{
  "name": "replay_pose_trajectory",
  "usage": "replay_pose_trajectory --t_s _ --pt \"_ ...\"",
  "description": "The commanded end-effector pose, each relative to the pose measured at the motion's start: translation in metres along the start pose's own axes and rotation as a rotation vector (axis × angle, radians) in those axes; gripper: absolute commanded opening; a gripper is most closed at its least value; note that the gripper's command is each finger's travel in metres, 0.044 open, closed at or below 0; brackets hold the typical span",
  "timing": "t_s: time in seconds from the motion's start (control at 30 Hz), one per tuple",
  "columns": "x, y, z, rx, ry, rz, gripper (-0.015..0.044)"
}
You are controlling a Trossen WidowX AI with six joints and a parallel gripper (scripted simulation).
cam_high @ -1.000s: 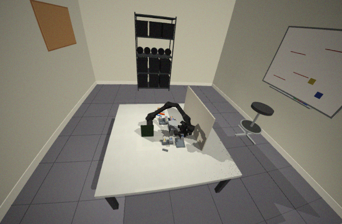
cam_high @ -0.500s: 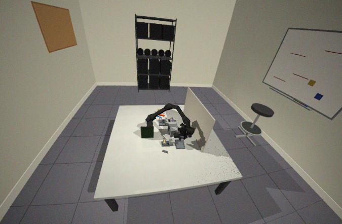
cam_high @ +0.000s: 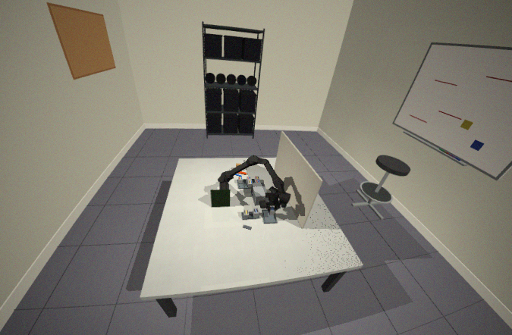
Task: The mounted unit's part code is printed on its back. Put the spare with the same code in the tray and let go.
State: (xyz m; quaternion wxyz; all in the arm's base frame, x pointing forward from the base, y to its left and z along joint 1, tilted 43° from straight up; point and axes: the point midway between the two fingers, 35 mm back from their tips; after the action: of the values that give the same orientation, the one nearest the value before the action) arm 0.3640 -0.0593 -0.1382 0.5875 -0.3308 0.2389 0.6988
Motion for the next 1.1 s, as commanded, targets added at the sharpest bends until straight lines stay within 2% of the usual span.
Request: replay_pose_trajectory --t_s 0.0,1.07 --pt "0.005 0.001 0.001 0.005 -0.005 -0.002 0.0000" --pt "0.035 0.005 0.005 0.004 -0.009 -0.001 0.0000"
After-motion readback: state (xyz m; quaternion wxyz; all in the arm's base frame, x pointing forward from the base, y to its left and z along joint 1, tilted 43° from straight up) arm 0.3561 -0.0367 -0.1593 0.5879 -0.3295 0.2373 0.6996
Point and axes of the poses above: the point midway between the two fingers, 35 mm back from their tips, its own x axis out along the fingers, its own y axis across the jaws, z = x × y, and after that the axes turned 3 degrees about -x, right-handed
